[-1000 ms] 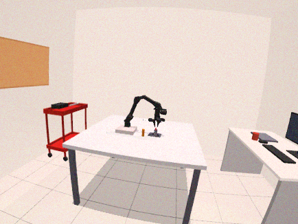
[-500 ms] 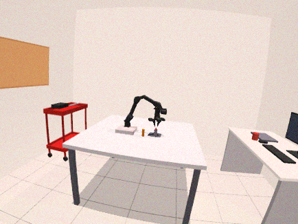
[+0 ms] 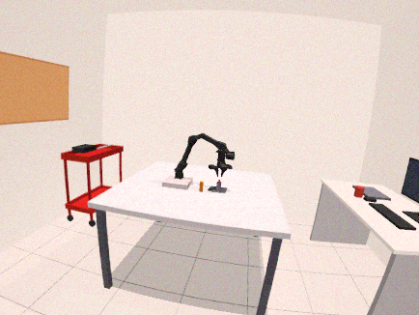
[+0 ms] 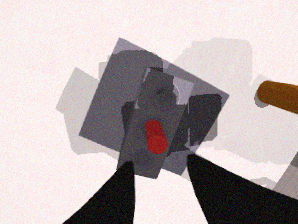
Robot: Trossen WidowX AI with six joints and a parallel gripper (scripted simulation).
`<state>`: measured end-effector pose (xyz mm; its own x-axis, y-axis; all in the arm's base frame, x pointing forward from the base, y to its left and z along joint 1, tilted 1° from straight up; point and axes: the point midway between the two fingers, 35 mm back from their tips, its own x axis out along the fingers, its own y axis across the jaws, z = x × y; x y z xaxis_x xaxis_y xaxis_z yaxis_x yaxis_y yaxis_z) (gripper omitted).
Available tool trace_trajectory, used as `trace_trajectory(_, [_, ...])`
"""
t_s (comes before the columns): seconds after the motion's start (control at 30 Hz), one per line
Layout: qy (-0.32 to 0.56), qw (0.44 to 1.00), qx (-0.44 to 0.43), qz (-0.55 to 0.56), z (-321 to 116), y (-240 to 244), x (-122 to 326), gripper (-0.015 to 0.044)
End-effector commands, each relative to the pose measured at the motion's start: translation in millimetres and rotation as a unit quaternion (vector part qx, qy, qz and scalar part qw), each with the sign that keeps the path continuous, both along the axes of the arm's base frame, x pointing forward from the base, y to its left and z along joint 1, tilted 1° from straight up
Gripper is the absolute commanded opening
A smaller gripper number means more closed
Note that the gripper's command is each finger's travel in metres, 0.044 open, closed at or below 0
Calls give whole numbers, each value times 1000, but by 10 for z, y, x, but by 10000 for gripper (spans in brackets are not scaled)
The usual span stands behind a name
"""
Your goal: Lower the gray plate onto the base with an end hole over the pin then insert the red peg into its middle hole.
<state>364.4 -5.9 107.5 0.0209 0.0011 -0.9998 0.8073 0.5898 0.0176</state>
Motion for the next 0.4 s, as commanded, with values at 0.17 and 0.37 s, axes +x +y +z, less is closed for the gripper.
trace_trajectory(0.17, [0, 1000, -2, 2, 64, 5, -1, 150])
trace_trajectory(0.37, [0, 1000, -2, 2, 101, 10, -2, 150])
